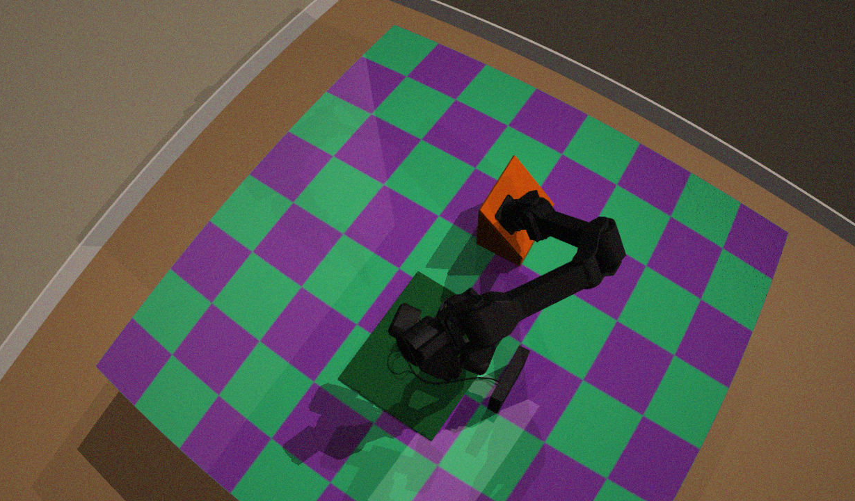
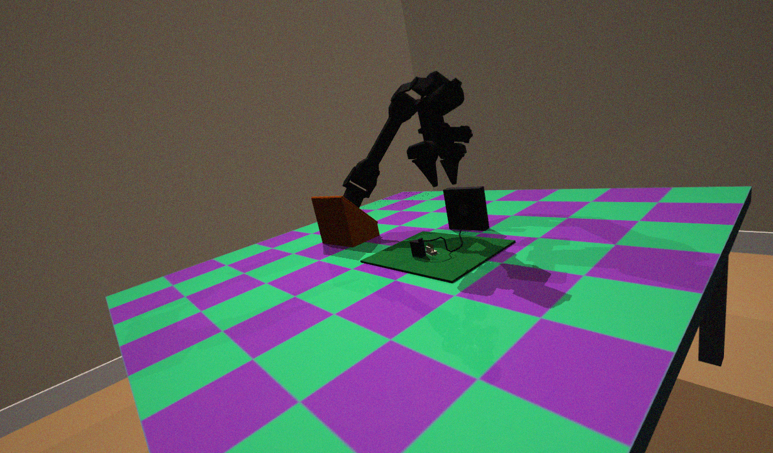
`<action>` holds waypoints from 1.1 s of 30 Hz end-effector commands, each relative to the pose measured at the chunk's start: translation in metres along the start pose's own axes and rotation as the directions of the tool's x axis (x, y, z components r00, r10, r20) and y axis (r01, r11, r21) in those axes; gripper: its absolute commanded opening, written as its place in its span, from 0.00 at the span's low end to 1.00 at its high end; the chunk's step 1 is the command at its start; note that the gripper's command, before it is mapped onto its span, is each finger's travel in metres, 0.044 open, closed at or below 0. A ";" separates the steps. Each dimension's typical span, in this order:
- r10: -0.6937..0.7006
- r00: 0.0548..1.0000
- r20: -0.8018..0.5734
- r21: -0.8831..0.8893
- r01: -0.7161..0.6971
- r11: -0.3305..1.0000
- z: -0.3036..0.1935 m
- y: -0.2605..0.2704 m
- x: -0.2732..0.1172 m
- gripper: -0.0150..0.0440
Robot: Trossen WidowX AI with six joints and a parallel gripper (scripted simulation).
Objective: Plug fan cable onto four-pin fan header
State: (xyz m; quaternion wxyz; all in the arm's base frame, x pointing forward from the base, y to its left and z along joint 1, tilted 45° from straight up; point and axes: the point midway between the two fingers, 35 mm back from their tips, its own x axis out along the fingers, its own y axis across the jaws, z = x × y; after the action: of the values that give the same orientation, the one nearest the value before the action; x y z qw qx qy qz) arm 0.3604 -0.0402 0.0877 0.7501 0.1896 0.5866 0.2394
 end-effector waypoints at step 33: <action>0.169 0.974 -0.150 0.237 -0.130 0.963 -0.076 -0.065 0.108 1.00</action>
State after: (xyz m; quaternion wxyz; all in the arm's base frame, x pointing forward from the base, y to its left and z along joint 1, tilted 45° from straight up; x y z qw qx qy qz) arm 0.3183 -0.0350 -0.0480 0.6550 0.2916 0.6533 0.2430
